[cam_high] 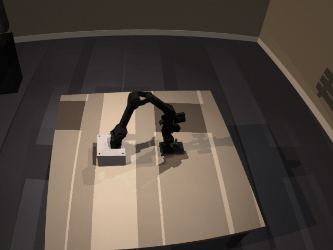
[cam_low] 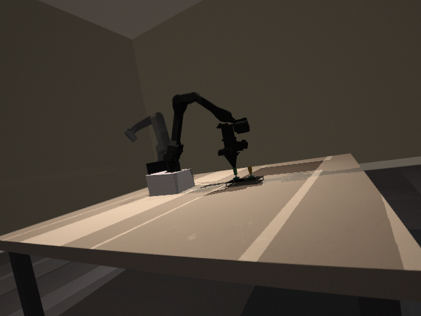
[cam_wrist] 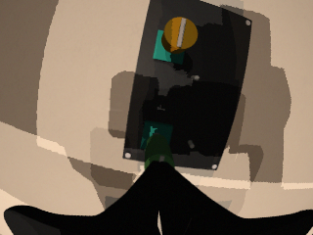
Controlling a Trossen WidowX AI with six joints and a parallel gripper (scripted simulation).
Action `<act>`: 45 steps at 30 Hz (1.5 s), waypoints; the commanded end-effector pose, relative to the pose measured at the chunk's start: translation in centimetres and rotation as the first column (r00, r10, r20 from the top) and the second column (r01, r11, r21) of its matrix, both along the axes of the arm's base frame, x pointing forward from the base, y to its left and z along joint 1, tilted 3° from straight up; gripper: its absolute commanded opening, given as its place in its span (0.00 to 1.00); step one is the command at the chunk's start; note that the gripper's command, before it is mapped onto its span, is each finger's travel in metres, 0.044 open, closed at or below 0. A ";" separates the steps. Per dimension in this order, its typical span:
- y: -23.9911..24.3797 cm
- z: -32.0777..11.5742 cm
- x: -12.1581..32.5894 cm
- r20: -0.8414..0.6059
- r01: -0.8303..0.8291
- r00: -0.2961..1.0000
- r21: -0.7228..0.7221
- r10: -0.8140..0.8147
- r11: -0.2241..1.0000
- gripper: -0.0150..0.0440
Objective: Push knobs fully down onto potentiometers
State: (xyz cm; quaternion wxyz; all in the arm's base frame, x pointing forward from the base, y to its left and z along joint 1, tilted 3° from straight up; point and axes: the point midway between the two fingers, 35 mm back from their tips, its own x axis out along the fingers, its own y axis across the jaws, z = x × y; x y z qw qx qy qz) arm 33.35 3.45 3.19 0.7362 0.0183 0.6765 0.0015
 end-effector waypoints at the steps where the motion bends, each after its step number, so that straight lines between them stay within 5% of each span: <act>1: 0.0 -0.1 0.1 0.002 0.006 1.000 -0.003 -0.006 1.000 0.25; 45: 0.0 -0.5 0.1 0.002 0.006 1.000 -0.003 -0.006 1.000 0.25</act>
